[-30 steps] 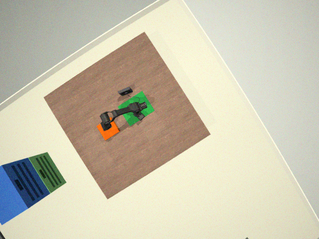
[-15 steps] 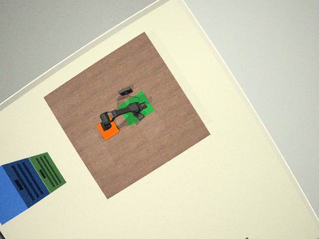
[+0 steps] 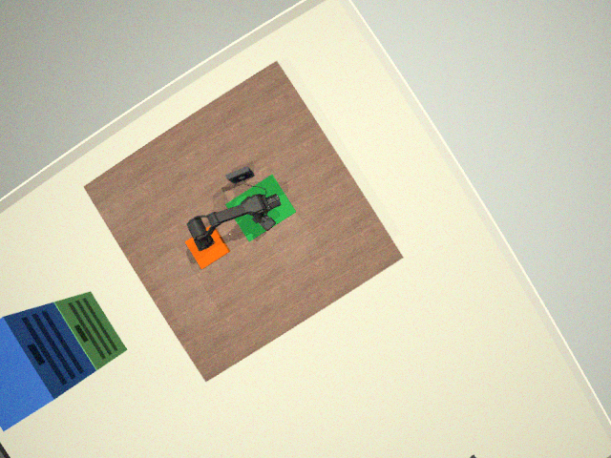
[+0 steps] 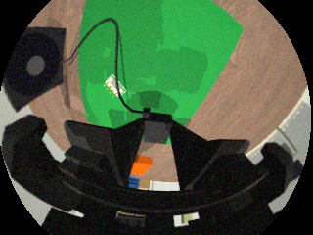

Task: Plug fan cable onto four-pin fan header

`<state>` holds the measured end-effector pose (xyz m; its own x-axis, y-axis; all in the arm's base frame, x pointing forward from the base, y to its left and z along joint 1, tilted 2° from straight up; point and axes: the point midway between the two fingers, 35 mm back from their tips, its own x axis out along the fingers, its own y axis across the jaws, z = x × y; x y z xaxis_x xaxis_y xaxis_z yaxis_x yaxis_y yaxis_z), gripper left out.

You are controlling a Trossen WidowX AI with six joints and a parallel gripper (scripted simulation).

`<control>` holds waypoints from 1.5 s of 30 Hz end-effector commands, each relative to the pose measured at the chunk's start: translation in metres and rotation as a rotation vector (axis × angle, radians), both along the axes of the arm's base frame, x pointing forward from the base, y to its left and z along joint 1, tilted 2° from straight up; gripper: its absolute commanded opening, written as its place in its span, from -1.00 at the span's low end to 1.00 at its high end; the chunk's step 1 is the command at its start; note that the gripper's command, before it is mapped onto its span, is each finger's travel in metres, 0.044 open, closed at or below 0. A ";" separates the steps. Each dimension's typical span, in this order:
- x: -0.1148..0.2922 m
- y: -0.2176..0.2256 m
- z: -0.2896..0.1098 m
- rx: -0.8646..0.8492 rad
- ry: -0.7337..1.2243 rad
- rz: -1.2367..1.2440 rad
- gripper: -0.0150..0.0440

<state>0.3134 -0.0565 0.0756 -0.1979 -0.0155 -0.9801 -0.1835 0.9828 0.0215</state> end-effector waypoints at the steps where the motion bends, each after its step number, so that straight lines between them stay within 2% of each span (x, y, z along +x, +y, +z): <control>1: 0.000 -0.001 0.018 -0.005 -0.011 0.005 -0.49; 7: 0.003 -0.001 0.020 0.007 -0.025 0.052 -0.49; 29: 0.047 0.009 0.024 0.092 -0.238 0.765 -0.49; 38: 0.048 0.009 0.024 0.094 -0.244 0.788 -0.49; 45: 0.046 0.011 0.015 0.176 -0.268 0.800 -0.49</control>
